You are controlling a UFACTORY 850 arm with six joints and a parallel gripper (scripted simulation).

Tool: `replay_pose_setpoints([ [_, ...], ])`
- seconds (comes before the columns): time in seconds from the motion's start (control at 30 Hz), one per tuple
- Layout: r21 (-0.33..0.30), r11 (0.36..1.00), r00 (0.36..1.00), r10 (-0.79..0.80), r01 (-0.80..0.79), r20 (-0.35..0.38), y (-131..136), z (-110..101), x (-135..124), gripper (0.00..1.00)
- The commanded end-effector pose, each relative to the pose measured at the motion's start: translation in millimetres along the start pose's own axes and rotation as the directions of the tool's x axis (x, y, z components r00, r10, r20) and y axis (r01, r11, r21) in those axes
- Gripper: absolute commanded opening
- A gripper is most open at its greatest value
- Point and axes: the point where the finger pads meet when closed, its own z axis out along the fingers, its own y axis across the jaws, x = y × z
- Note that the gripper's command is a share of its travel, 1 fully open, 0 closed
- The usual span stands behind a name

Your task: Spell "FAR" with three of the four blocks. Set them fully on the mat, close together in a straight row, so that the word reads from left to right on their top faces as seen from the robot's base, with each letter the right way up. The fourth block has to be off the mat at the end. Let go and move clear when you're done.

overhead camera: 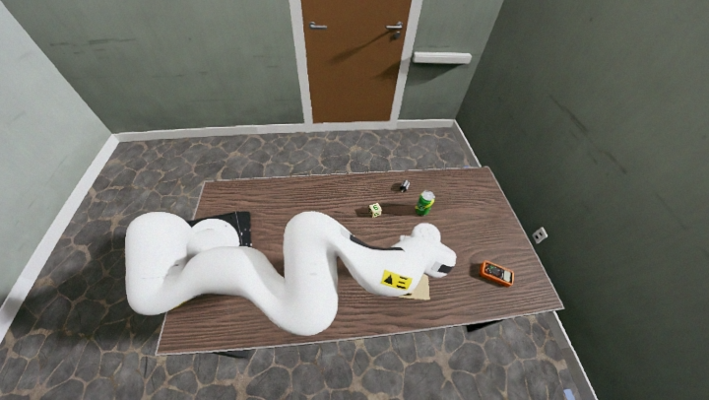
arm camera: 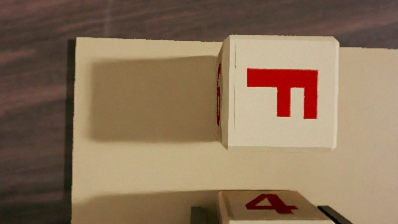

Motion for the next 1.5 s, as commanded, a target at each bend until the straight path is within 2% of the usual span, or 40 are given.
replay_pose_setpoints([
  [0.0,-0.002,1.000,1.000,0.001,-0.001,0.000,1,-10,0,0.65],
  [0.1,-0.002,1.000,1.000,0.001,-0.001,0.000,1,-21,0,0.65],
  [0.17,-0.002,1.000,1.000,0.001,-0.001,0.000,1,-21,0,0.65],
  [0.57,-0.002,1.000,1.000,0.001,-0.001,0.000,1,-81,0,0.65],
  [0.87,-0.002,1.000,1.000,0.001,-0.001,0.000,1,-89,0,0.65],
  [0.9,-0.002,1.000,1.000,0.001,-0.001,0.000,1,-89,0,1.00],
  [1.47,-0.002,1.000,1.000,0.001,-0.001,0.000,1,-89,0,1.00],
])
